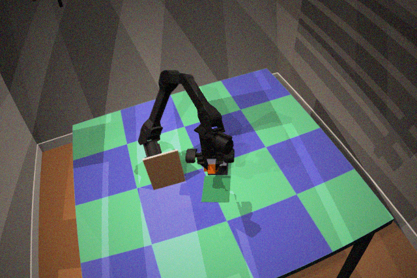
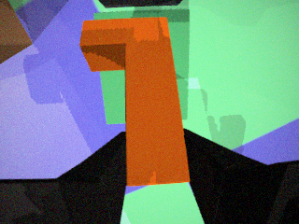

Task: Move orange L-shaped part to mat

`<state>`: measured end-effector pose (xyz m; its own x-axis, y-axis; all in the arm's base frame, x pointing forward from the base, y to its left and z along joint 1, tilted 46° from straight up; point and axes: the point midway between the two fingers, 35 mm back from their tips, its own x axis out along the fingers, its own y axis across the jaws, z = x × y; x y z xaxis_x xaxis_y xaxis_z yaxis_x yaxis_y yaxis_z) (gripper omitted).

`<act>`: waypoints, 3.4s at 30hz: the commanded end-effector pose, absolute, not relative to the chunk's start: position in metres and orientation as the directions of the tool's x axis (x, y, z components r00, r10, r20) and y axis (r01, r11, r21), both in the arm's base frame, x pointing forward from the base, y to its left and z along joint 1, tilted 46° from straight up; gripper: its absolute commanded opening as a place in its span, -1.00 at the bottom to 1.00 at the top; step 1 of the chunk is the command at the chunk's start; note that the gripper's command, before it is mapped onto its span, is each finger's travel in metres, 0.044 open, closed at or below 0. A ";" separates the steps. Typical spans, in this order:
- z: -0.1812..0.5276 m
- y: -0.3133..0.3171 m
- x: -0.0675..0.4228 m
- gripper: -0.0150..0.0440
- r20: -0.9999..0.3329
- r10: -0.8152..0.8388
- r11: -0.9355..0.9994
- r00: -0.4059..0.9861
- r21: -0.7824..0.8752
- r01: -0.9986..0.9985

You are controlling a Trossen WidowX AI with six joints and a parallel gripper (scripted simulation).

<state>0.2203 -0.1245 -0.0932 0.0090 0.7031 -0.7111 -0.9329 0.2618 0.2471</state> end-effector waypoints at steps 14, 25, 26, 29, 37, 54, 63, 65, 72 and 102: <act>-0.111 -0.111 0.220 -0.49 -0.714 0.700 0.258 0.007 0.244 -0.935; -0.124 -0.098 0.220 -0.49 -0.713 0.701 0.258 0.007 0.244 -0.935; -0.125 -0.097 0.220 -0.49 -0.713 0.701 0.258 0.007 0.244 -0.935; -0.129 -0.093 0.220 -0.49 -0.713 0.701 0.258 0.007 0.244 -0.935; -0.138 -0.084 0.220 -0.49 -0.713 0.702 0.257 0.008 0.244 -0.935; -0.152 -0.069 0.220 -0.49 -0.712 0.703 0.257 0.008 0.244 -0.935; -0.152 -0.069 0.220 -0.49 -0.712 0.703 0.257 0.008 0.244 -0.935; -0.152 -0.069 0.220 -0.40 -0.714 0.700 0.253 0.004 0.243 -0.936; -0.152 -0.069 0.220 0.22 -0.714 0.700 0.253 0.004 0.243 -0.936; -0.094 -0.131 0.223 0.86 -0.720 0.693 0.273 0.024 0.231 -0.934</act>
